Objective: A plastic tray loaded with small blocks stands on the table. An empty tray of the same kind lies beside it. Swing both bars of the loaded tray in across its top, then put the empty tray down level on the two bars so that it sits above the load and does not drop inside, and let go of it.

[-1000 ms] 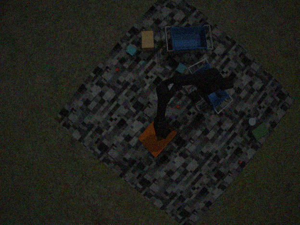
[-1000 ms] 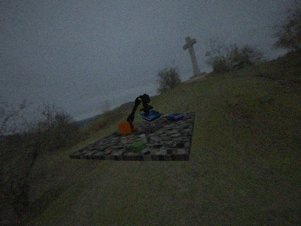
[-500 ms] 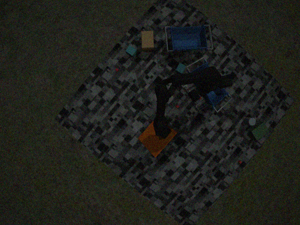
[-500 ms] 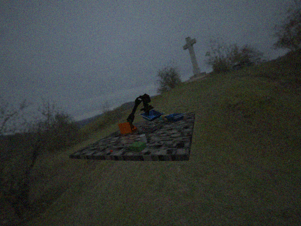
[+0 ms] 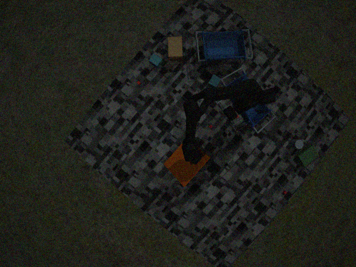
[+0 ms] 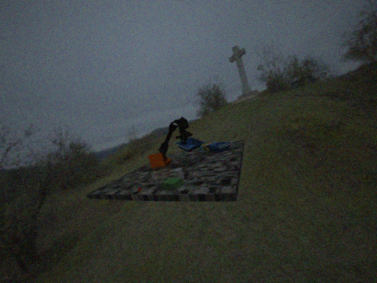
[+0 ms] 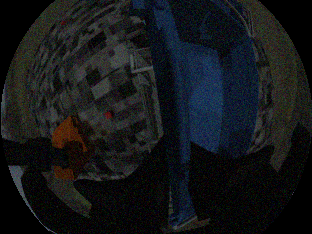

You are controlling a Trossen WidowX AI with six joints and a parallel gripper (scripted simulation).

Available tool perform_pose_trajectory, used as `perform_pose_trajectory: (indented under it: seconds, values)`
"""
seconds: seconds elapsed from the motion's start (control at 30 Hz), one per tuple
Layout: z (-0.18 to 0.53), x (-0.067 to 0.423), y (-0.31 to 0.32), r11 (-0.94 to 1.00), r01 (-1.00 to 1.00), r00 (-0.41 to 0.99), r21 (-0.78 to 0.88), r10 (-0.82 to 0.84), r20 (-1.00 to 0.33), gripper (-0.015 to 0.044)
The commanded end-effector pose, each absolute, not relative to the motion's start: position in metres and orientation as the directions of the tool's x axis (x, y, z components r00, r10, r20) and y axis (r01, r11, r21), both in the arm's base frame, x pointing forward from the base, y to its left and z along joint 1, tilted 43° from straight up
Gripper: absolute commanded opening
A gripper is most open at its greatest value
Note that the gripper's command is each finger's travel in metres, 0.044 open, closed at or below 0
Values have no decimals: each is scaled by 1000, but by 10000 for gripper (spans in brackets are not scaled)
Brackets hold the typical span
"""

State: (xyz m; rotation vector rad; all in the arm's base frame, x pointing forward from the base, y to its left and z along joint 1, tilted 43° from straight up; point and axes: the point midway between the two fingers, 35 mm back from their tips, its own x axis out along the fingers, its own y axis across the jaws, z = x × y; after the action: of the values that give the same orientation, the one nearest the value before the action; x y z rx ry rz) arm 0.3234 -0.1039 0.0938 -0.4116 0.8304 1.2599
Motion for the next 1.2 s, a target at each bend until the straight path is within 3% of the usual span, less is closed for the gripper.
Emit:
perform_pose_trajectory:
  seconds: [0.0,1.17]
  values:
    - [98,323,-107,296,-944,94,145,664,-741,0]
    - [78,327,-89,296,-944,95,145,664,-742,0]
